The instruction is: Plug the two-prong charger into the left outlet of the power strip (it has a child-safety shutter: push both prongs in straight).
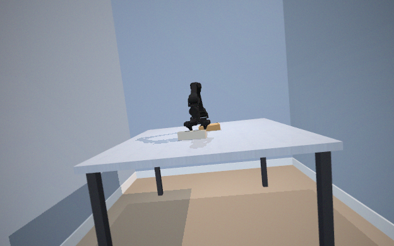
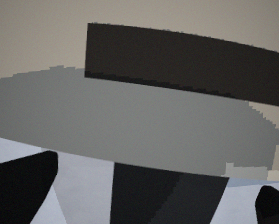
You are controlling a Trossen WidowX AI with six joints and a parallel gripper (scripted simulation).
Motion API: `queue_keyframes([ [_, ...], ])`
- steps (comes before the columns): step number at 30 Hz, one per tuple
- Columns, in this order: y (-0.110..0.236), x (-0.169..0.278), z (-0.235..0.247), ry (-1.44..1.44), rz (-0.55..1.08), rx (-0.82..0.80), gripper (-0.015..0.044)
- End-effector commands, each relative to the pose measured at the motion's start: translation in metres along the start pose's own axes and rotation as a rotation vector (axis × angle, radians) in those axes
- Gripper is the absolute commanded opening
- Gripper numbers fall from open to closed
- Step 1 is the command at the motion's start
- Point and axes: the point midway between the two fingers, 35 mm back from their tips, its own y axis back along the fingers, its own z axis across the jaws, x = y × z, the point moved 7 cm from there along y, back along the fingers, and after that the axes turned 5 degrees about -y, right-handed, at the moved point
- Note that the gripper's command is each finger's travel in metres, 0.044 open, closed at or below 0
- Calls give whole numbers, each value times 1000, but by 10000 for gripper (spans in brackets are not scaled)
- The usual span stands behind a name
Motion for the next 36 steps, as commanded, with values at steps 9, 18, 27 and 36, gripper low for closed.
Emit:
queue_keyframes([
  [9, -1, 4, 0, -1, -8, -2, 440],
  [18, -1, 6, -1, -1, -12, -3, 440],
  [27, -1, 14, -1, 0, -11, -3, 440],
  [36, -2, 23, -2, 0, -11, -3, 440],
])
